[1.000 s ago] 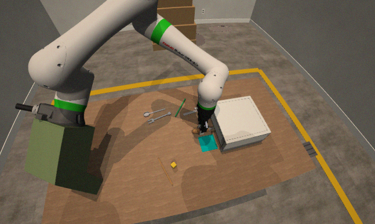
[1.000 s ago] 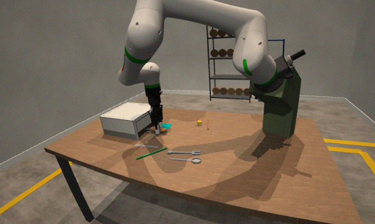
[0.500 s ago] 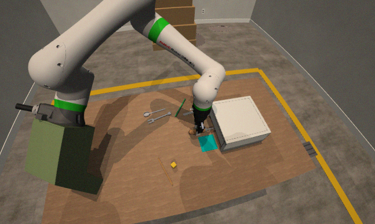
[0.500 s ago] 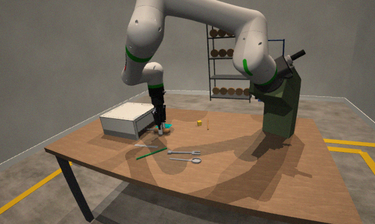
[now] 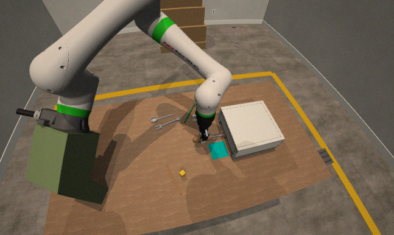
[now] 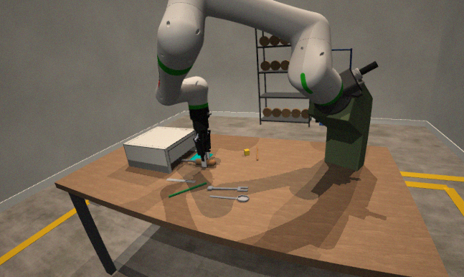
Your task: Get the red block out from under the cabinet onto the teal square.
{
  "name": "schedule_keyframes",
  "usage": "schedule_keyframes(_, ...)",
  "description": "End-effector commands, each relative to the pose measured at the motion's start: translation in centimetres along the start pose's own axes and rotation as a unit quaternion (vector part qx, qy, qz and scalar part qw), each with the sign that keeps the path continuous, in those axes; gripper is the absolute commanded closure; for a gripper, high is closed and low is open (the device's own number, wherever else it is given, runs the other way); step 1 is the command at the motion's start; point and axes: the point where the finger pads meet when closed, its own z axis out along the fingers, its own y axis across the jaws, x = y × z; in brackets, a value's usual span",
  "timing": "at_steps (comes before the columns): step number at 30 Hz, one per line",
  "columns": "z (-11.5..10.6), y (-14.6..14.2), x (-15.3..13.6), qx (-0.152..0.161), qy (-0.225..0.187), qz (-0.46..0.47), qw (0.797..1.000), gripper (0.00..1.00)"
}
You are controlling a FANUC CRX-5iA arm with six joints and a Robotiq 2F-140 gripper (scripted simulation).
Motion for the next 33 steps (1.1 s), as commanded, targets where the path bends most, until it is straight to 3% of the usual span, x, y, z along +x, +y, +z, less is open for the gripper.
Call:
schedule_keyframes(1,0.0,0.0,-1.0,0.000,0.001,0.000,1.000,1.00)
schedule_keyframes(33,0.0,0.0,-9.8,0.000,0.001,0.000,1.000,1.00)
